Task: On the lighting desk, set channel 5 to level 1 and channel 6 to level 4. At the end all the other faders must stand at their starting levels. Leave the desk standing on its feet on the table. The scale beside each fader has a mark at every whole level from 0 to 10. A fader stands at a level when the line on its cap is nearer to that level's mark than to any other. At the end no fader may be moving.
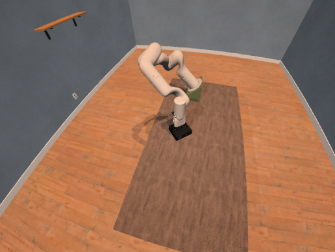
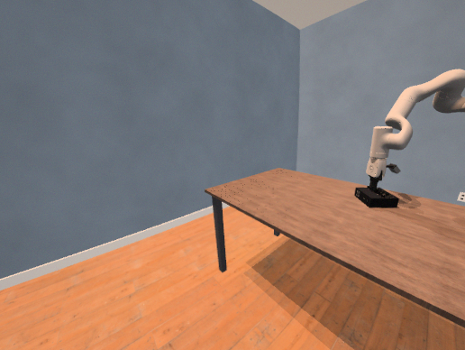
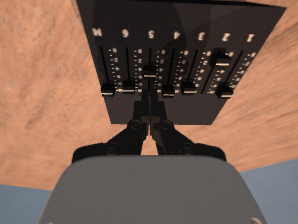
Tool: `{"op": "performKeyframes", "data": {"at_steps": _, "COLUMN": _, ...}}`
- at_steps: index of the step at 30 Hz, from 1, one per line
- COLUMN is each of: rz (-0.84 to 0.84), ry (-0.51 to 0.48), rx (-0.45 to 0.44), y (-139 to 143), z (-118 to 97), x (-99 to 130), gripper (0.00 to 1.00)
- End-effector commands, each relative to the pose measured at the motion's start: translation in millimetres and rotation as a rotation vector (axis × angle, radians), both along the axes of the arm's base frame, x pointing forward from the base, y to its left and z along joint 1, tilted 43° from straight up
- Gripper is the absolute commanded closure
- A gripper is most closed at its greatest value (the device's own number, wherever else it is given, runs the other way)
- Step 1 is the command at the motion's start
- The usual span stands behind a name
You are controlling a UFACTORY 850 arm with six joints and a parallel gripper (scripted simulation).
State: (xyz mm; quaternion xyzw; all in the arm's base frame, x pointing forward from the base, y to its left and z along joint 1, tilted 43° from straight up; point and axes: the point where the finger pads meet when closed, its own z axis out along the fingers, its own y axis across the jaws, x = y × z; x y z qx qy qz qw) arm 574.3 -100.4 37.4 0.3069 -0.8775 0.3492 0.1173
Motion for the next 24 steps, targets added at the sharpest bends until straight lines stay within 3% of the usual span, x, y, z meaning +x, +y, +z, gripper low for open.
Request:
{"op": "performKeyframes", "data": {"at_steps": 1, "rz": 0.001, "ry": -0.001, "rx": 0.000, "y": 0.5, "z": 0.6, "x": 0.7, "gripper": 1.00}}
{"op": "performKeyframes", "data": {"at_steps": 24, "rz": 0.001, "ry": -0.001, "rx": 0.000, "y": -1.6, "z": -1.7, "x": 0.7, "gripper": 1.00}}
